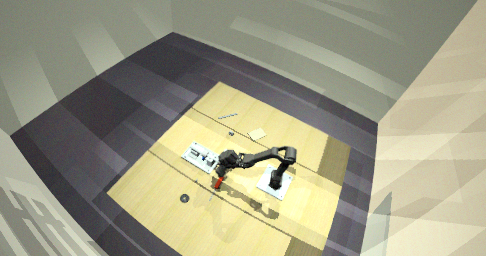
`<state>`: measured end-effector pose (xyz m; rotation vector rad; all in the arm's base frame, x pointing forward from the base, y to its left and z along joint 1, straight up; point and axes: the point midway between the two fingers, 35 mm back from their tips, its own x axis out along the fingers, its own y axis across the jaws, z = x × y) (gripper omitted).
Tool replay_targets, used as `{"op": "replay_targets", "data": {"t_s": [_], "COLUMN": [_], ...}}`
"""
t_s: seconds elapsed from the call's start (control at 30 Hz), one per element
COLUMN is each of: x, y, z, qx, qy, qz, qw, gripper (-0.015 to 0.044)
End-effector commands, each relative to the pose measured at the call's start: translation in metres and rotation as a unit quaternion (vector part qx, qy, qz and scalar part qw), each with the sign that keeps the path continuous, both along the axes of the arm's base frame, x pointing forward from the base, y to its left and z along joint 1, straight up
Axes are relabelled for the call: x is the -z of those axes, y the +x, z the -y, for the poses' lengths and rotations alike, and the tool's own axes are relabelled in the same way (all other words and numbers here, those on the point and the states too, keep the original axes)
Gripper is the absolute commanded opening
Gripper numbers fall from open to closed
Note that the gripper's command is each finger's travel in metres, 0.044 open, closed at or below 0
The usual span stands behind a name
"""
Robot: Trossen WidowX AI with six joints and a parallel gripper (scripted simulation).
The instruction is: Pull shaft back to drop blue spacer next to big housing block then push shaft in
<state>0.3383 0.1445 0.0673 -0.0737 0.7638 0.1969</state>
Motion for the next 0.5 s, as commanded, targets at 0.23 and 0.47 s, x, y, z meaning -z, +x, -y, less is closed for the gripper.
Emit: {"op": "replay_targets", "data": {"t_s": [0.23, 0.47], "x": [-0.0001, -0.0002], "y": [0.0050, 0.0075], "z": [-0.0009, -0.0014], "qx": [-0.001, -0.001], "qy": [-0.002, -0.002], "qz": [0.001, 0.001], "qw": [1.000, 1.000], "gripper": [0.0000, 0.0000]}}
